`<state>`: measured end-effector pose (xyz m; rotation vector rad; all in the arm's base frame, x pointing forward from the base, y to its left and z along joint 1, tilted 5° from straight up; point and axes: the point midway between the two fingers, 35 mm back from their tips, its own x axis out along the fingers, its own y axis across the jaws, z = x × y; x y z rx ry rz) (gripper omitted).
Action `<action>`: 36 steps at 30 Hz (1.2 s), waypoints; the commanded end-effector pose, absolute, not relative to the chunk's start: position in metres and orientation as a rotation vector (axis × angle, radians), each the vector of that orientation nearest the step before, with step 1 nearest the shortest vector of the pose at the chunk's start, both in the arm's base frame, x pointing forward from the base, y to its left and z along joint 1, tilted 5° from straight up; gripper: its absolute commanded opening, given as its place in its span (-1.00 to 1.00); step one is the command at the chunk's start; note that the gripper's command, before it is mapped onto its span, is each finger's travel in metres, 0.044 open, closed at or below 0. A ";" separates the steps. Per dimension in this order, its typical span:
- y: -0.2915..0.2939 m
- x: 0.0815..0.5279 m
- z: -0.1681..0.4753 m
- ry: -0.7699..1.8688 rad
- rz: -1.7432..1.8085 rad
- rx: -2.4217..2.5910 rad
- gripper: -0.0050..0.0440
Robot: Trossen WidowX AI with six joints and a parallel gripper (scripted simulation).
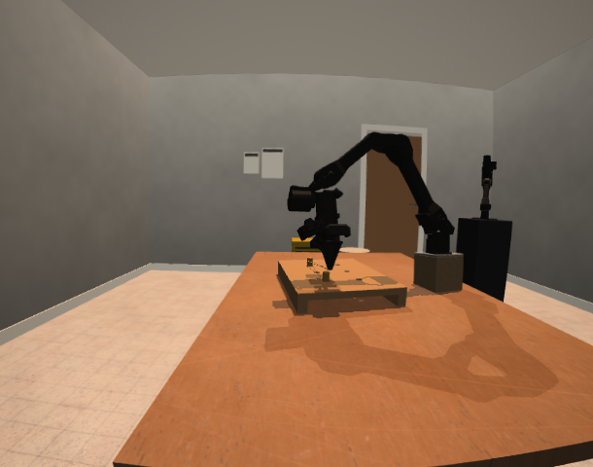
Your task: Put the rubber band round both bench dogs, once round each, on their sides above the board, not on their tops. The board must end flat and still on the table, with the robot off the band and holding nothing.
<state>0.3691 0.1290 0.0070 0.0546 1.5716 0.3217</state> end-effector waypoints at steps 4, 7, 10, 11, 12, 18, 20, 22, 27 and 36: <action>0.141 0.370 0.012 1.550 0.324 0.029 -1.00; 0.141 0.370 0.009 1.553 0.309 0.015 -1.00; 0.141 0.371 0.008 1.553 0.299 0.006 -1.00; 0.141 0.371 0.008 1.553 0.299 0.006 -1.00; 0.142 0.371 0.007 1.554 0.295 0.002 -1.00; 0.143 0.372 0.003 1.553 0.264 -0.027 -1.00; 0.143 0.372 0.001 1.553 0.254 -0.037 -1.00; 0.144 0.372 0.000 1.552 0.244 -0.047 -1.00; 0.144 0.371 -0.003 1.555 0.222 -0.068 -1.00; 0.145 0.372 -0.008 1.547 0.179 -0.110 -1.00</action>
